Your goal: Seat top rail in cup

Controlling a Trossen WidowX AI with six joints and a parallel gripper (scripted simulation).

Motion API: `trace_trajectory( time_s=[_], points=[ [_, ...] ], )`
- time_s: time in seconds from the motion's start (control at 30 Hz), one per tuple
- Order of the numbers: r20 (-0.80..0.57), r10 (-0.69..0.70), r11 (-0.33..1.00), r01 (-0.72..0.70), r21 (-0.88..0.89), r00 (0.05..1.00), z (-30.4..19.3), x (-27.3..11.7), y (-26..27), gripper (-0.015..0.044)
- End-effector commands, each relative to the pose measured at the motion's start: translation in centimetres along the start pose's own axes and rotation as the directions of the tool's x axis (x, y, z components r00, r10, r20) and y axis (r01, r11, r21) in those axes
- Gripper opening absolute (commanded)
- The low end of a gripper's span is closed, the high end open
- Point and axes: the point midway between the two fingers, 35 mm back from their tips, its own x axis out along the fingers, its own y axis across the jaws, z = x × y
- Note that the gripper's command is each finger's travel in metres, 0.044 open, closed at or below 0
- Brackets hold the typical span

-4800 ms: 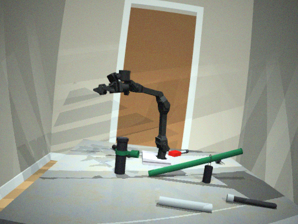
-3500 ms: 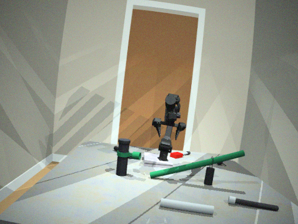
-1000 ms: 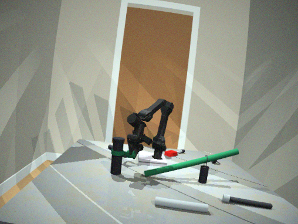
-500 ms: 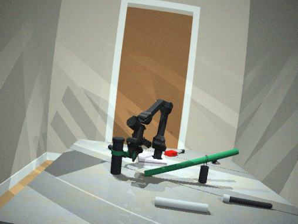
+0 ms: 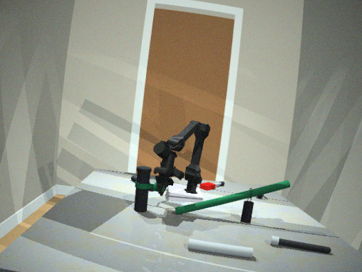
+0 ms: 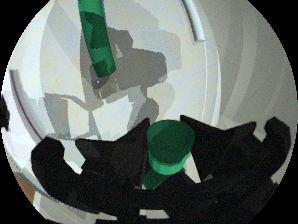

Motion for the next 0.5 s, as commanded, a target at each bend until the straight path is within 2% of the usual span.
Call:
trace_trajectory(
  time_s=[0.0,0.47],
  points=[
    [0.007,0.003,1.000,-0.002,-0.016,1.000,-0.09,-0.08,0.29,0.0000],
    [0.047,0.005,0.996,-0.001,-0.086,0.999,-0.14,-0.45,0.94,0.0000]
  ],
)
